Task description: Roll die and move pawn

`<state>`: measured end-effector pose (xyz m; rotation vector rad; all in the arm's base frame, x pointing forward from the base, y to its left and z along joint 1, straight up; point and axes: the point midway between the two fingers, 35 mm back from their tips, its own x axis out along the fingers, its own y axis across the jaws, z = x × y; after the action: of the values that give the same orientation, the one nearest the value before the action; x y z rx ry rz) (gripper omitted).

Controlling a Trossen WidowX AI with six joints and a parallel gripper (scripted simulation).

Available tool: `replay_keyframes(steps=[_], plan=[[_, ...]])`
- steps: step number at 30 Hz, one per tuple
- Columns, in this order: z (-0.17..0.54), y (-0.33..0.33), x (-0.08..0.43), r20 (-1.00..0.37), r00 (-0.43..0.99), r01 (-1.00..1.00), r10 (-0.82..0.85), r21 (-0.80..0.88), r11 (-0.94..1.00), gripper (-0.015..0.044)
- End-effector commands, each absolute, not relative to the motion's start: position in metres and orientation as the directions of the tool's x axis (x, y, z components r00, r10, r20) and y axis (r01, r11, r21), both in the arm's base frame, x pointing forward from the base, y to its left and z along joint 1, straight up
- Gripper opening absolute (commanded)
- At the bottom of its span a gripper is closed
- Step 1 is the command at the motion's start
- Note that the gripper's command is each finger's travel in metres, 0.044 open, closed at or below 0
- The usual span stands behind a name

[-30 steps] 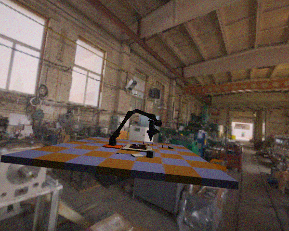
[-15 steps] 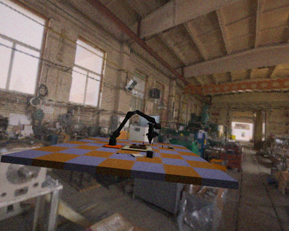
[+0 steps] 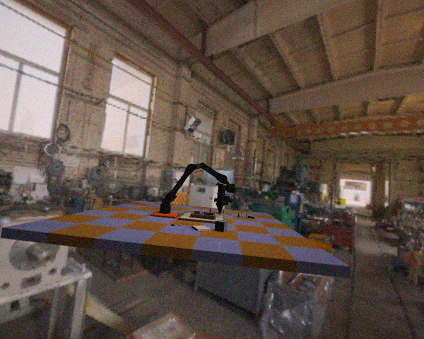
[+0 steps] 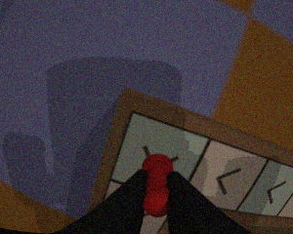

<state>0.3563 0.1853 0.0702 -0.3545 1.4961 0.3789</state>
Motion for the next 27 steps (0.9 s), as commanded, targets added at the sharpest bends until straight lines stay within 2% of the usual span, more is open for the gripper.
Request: replay_keyframes(steps=[1,5,15,22,27], plan=[[0.061,0.185,0.356,-0.999,0.036,-0.448,0.021,0.003,0.894,0.0],[0.057,0.185,0.357,-0.999,0.036,-0.448,0.021,0.003,0.894,0.0],[0.065,0.185,0.356,-0.999,0.038,-0.453,0.025,0.005,0.891,0.0262],[0.112,0.184,0.355,-0.999,0.036,-0.448,0.021,0.003,0.894,0.044],[0.133,0.184,0.355,-0.999,0.036,-0.448,0.021,0.003,0.894,0.044]])
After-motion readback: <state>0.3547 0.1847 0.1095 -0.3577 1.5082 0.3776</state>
